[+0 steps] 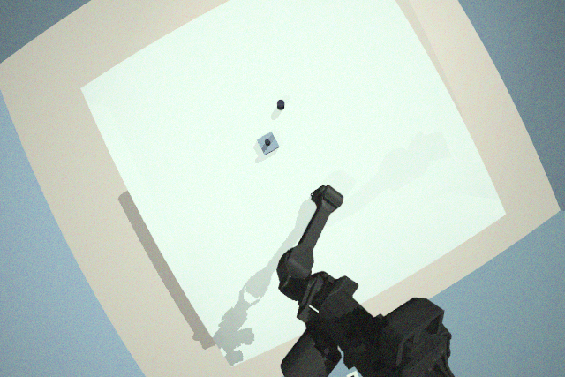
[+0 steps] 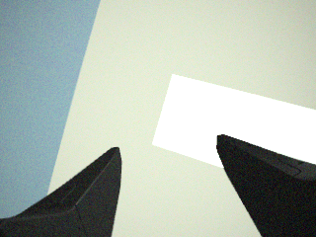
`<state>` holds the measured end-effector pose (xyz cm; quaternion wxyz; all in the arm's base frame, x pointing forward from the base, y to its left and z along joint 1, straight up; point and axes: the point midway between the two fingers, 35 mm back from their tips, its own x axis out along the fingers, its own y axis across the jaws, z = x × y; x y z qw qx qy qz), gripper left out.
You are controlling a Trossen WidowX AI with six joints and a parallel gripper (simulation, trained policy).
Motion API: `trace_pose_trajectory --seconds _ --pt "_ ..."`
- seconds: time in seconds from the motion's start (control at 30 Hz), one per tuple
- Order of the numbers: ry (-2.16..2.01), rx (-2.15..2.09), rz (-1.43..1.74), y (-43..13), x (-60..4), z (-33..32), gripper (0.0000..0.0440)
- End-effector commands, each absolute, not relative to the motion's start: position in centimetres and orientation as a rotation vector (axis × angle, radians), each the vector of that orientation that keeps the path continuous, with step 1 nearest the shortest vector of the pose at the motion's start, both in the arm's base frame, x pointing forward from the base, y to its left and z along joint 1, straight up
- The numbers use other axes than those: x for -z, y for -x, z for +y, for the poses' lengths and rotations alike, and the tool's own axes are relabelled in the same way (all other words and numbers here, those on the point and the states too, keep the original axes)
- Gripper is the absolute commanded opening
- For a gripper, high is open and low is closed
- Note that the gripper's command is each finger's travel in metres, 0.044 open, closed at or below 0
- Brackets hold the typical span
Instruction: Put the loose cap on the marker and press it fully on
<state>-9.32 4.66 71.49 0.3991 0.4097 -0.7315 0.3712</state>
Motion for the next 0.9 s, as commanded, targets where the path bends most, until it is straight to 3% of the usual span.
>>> trace_pose_trajectory --seconds 0.0,0.87 --pt "-1.075 -0.92 -1.843 9.1 -71.6 4.1 0.0275" --pt "-1.436 -0.679 -1.78 5.3 -70.7 -3.1 0.0313"
